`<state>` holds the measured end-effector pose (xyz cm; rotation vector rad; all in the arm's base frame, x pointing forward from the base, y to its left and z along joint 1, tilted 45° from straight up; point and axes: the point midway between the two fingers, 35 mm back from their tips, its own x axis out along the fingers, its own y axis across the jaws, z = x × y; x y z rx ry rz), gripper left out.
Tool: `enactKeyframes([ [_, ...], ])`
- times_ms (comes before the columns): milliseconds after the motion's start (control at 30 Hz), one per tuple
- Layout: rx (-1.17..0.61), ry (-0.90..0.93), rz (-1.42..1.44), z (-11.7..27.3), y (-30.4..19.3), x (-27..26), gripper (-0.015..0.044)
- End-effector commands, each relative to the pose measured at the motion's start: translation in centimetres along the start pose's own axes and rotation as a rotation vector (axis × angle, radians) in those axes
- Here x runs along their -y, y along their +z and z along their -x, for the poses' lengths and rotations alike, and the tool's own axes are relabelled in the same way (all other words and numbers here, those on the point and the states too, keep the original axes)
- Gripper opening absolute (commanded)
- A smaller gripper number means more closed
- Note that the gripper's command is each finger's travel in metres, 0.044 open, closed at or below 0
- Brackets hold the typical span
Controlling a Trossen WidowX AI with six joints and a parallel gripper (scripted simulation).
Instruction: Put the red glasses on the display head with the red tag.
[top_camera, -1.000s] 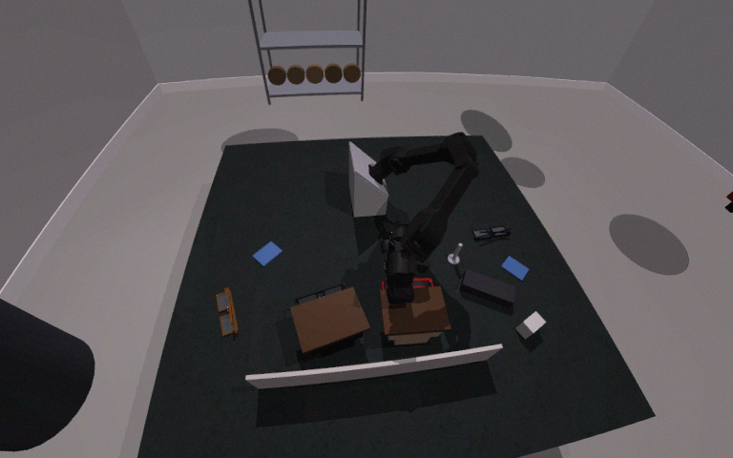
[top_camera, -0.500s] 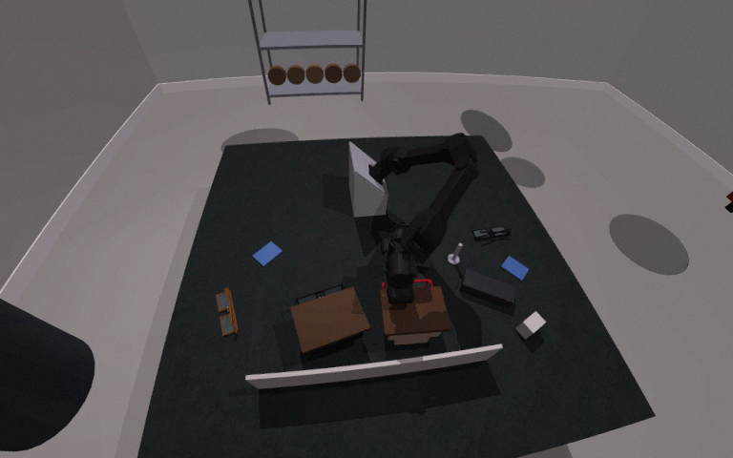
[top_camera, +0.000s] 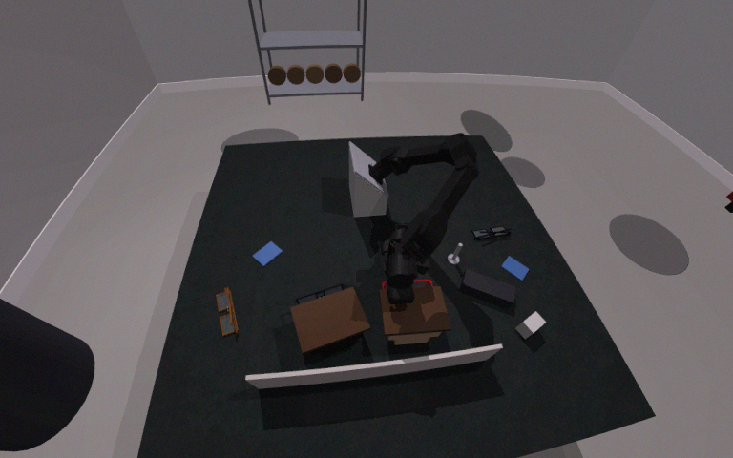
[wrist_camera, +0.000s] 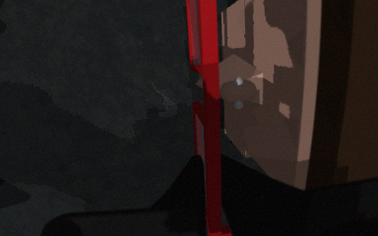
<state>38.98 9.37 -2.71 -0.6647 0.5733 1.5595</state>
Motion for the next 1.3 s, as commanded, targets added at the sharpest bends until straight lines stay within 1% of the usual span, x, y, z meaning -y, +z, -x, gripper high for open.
enactKeyframes([
  [0, 0.000, 0.000, 0.000, 0.0, 0.0, 0.0, 0.0105],
  [267, 0.000, 0.000, 0.000, 0.0, 0.0, 0.0, 0.0107],
  [333, -0.002, 0.008, -0.001, 0.5, 0.0, 0.1, 0.0107],
  [500, -0.007, 0.053, -0.004, 3.3, 0.1, 0.1, 0.0107],
  [667, -0.007, 0.056, -0.004, 3.4, 0.1, 0.1, 0.0107],
  [767, -0.007, 0.056, -0.004, 3.7, 0.1, -0.7, 0.0107],
  [933, -0.008, 0.058, -0.005, 4.4, 0.1, -3.4, 0.0107],
  [1133, -0.008, 0.058, -0.006, 4.5, 0.1, -3.7, 0.0107],
  [1267, -0.008, 0.058, -0.006, 5.4, 0.1, -5.3, 0.0107],
])
